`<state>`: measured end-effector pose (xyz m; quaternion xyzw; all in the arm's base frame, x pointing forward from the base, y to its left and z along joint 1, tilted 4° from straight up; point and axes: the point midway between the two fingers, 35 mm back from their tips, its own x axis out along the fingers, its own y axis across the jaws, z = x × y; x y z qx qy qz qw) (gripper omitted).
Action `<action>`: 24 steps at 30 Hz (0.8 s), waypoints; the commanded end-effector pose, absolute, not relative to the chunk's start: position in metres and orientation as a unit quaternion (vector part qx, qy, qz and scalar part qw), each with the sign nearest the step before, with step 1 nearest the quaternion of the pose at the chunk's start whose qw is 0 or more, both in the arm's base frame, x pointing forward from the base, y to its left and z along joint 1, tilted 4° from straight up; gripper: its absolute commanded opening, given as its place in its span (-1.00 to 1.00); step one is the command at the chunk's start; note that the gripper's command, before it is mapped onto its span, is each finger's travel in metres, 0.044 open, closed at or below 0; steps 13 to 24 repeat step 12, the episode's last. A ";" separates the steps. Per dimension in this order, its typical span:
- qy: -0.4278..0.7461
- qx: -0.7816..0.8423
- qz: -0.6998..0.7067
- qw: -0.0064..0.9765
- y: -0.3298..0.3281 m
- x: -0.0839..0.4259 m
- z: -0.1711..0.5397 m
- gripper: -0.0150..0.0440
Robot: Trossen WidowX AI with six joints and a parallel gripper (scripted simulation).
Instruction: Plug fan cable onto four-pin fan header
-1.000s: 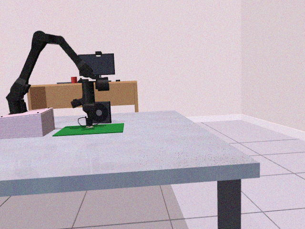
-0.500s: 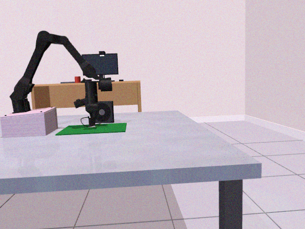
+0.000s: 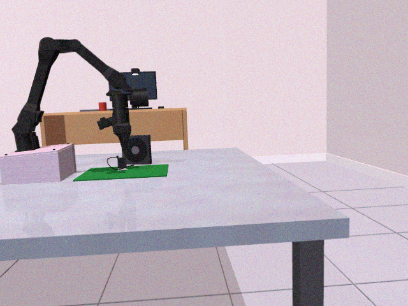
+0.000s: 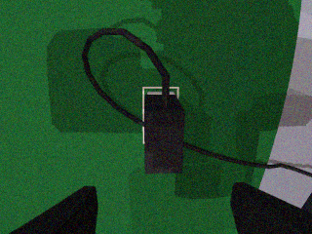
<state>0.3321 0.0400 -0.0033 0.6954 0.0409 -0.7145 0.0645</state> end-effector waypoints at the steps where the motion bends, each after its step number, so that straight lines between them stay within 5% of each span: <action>1: 0.043 0.691 -0.719 0.063 0.041 0.336 -0.001 0.39; 12: 0.043 0.693 -0.716 0.063 0.042 0.427 0.000 0.39; 24: 0.043 0.693 -0.716 0.063 0.042 0.427 0.000 0.39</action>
